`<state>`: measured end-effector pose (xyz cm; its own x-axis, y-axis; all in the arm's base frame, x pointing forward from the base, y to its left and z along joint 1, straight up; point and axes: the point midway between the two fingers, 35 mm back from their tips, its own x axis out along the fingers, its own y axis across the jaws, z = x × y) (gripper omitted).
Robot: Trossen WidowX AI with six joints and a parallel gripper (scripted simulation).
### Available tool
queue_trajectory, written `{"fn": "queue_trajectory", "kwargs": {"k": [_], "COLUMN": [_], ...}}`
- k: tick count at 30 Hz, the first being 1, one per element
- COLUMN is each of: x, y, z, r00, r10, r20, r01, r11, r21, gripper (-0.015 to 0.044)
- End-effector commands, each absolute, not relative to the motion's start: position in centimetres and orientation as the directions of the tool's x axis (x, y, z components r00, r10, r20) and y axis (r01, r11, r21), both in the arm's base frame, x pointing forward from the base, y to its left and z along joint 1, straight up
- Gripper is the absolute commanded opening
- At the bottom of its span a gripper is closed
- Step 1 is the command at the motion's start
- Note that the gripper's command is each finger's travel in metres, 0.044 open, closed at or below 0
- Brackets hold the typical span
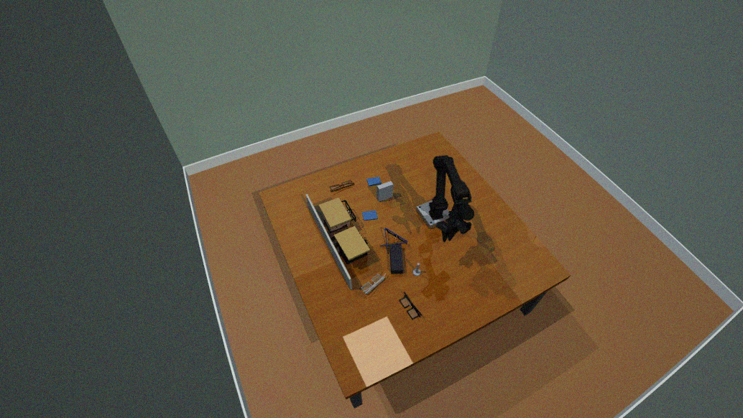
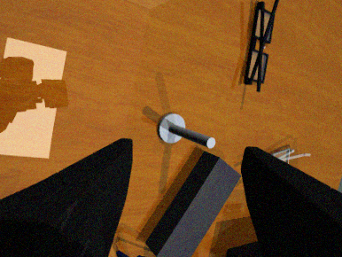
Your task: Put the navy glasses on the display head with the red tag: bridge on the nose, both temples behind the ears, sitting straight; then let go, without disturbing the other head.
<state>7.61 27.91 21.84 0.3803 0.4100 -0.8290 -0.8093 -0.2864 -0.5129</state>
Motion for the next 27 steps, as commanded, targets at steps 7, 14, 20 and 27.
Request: {"fn": "queue_trajectory", "kwargs": {"k": [7,14,20,27], "x": [19.1,24.6,27.6,28.4], "y": [23.0,17.3,11.5,5.2], "z": [16.4,13.2,10.6,8.1], "r00": [0.346,0.241,0.13,0.023], "r10": [0.14,0.028,-0.01,0.006], "r20": [-0.928,-0.97,-0.991,-1.0], "r01": [-0.748,-0.198,0.359,0.799], "r11": [0.638,0.98,0.933,0.601], "r21": [-0.182,-0.021,0.038,0.022], "gripper": [0.02,0.02,0.02,0.02]}}
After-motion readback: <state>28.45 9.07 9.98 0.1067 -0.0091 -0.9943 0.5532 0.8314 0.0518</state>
